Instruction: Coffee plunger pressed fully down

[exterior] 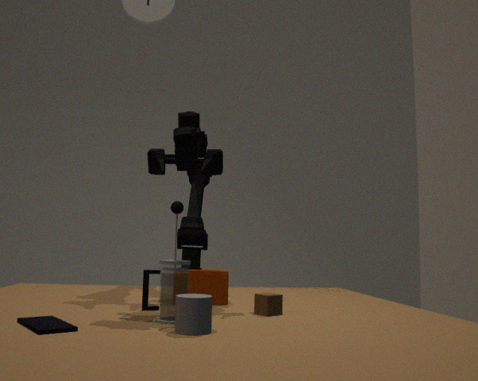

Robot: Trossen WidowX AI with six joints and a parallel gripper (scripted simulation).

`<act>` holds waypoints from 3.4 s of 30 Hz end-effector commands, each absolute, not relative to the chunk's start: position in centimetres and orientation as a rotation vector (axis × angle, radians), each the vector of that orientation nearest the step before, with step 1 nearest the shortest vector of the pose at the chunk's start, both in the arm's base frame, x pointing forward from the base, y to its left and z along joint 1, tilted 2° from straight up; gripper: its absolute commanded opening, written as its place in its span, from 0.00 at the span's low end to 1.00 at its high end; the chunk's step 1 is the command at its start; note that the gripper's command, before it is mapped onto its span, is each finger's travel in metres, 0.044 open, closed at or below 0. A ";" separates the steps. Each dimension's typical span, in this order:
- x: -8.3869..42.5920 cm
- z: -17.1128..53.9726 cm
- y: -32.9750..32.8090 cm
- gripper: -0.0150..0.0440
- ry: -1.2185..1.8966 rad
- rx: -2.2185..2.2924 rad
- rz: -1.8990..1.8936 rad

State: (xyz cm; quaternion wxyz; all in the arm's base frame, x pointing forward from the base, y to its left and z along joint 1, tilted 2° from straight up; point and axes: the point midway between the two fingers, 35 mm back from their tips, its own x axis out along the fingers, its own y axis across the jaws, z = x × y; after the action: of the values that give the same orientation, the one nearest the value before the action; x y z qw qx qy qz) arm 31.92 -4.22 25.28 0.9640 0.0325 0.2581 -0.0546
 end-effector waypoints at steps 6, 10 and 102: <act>31.4 19.4 -4.6 1.00 0.541 0.052 -0.126; 31.3 19.2 -4.5 1.00 0.541 0.052 -0.127; 35.8 10.4 -5.0 0.45 0.538 0.052 -0.127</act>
State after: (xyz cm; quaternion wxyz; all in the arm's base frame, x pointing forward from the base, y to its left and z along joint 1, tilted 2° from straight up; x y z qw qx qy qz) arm 36.70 -5.11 13.67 0.9723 0.0229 0.2242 -0.0613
